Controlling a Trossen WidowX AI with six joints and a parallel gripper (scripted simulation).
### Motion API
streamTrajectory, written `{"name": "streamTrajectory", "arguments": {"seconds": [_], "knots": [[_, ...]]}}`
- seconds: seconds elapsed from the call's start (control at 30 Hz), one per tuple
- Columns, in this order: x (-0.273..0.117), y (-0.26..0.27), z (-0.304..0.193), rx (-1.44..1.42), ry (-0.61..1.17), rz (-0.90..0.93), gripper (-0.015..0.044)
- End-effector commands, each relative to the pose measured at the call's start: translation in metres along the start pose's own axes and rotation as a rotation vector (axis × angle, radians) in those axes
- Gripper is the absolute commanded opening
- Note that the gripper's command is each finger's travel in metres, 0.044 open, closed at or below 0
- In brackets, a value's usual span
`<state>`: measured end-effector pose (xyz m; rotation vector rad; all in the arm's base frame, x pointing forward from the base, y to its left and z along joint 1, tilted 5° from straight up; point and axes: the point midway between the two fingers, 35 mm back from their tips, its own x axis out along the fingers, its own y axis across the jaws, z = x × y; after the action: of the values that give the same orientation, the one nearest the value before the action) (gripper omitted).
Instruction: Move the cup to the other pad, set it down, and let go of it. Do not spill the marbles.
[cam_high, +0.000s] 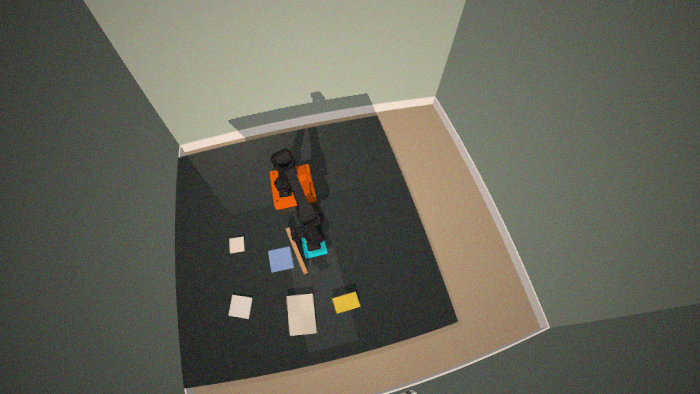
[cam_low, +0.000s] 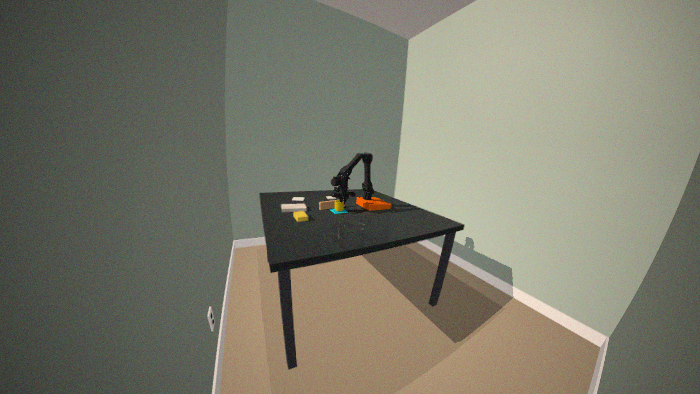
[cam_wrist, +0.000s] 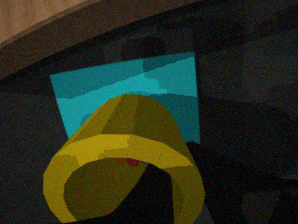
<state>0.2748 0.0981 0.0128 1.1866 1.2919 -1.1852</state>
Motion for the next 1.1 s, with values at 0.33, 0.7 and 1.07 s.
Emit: {"name": "streamTrajectory", "arguments": {"seconds": [0.33, 0.7, 1.07], "knots": [[-0.004, 0.0, 0.0, 0.0, 0.0, 0.0, 0.0147], [-0.02, 0.002, 0.0, 0.001, 0.001, -0.002, 0.0147], [-0.035, 0.003, 0.0, 0.002, 0.002, -0.004, 0.0147]]}}
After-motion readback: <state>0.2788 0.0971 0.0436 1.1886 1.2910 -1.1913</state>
